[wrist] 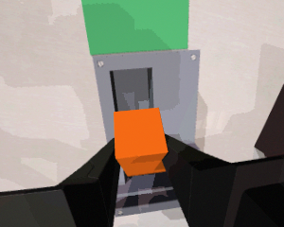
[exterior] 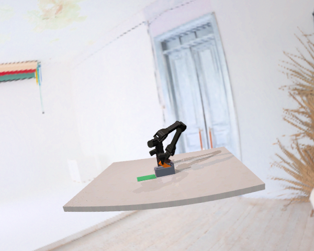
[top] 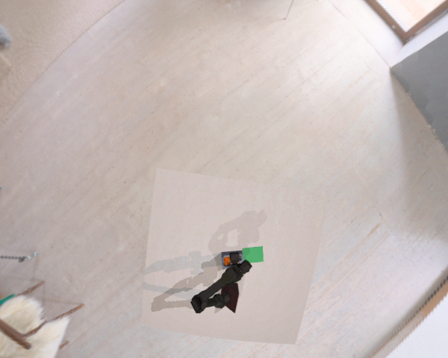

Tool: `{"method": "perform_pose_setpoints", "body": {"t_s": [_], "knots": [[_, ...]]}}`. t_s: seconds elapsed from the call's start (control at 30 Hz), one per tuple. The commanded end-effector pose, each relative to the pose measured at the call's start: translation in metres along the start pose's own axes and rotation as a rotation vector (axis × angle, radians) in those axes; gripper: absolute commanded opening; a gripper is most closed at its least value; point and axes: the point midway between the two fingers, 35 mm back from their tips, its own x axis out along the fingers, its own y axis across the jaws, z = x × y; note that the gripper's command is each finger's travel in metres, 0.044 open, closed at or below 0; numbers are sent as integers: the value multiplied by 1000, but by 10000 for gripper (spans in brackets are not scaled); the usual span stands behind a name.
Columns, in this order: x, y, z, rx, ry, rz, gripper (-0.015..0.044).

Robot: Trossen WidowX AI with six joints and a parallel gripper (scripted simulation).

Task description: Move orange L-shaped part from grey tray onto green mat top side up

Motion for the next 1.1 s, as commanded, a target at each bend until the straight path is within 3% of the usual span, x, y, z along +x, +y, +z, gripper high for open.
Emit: {"method": "perform_pose_setpoints", "body": {"t_s": [0.0, 1.07], "knots": [[-7, 0, -1, -4, 0, -3, 0], [-57, 0, -1, -3, -1, -4, 0]]}}
